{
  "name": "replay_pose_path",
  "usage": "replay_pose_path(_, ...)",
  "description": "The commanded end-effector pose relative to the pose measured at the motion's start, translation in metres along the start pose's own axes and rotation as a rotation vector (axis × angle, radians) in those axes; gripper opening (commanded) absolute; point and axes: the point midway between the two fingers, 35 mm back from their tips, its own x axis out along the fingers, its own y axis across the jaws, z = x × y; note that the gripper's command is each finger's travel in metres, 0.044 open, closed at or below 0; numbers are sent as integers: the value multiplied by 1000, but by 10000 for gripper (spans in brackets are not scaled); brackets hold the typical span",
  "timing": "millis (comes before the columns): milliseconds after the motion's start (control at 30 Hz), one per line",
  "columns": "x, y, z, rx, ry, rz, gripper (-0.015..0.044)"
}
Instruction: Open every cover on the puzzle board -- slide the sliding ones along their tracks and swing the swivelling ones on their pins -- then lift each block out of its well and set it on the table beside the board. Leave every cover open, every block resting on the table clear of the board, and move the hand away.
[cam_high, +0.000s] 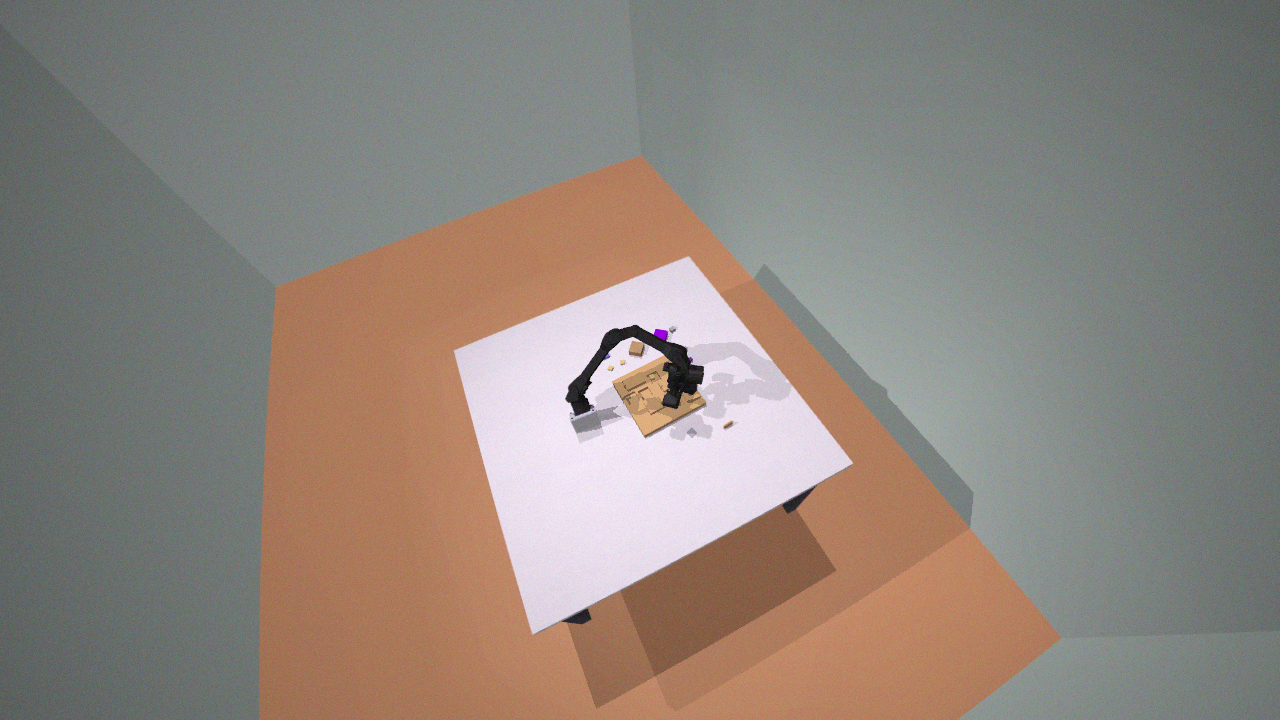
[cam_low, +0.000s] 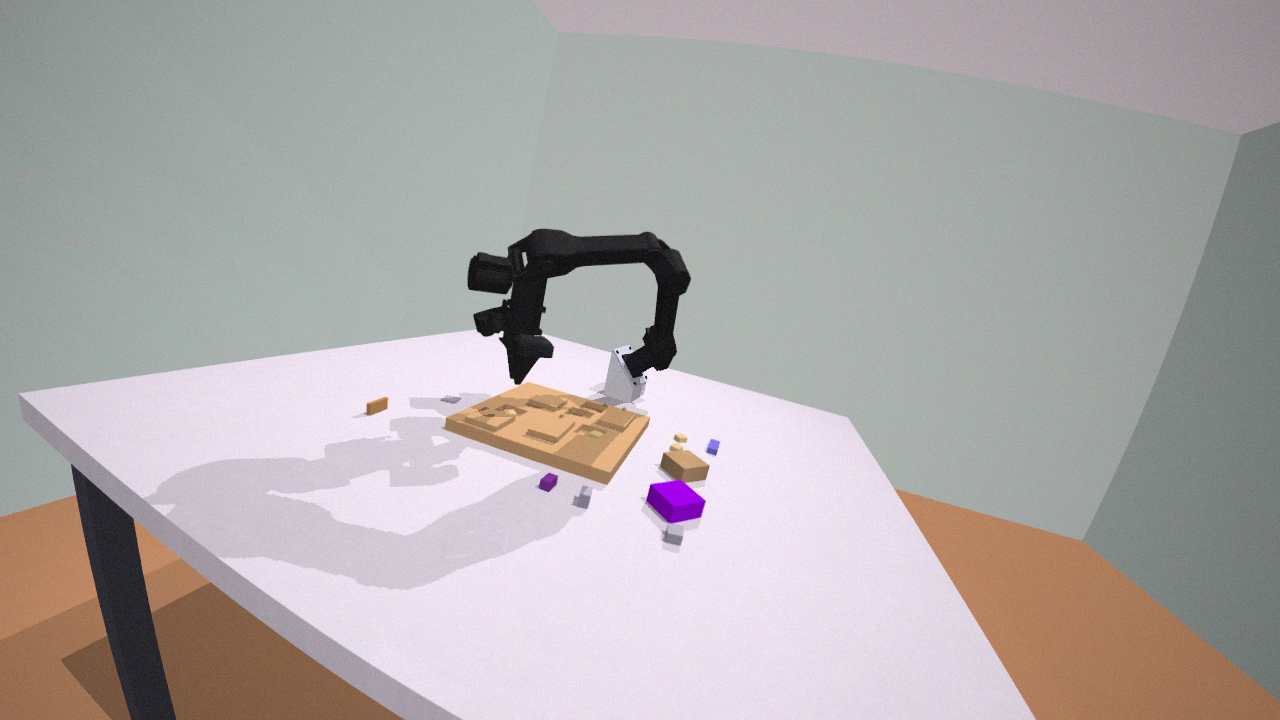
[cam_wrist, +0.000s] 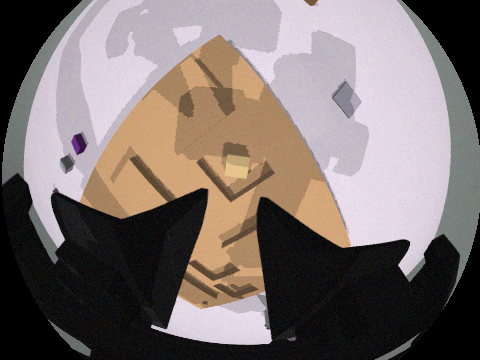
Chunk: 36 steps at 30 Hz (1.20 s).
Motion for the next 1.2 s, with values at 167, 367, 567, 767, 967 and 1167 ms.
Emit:
replay_pose_path(167, 11, 0, 1, -15, -4, -4, 144)
replay_pose_path(367, 27, 0, 1, -16, -3, -3, 144)
replay_pose_path(567, 33, 1, 0, -16, -3, -3, 144)
replay_pose_path(767, 33, 1, 0, -16, -3, -3, 144)
replay_pose_path(967, 33, 1, 0, -16, -3, -3, 144)
replay_pose_path(1167, 33, 1, 0, -16, -3, -3, 144)
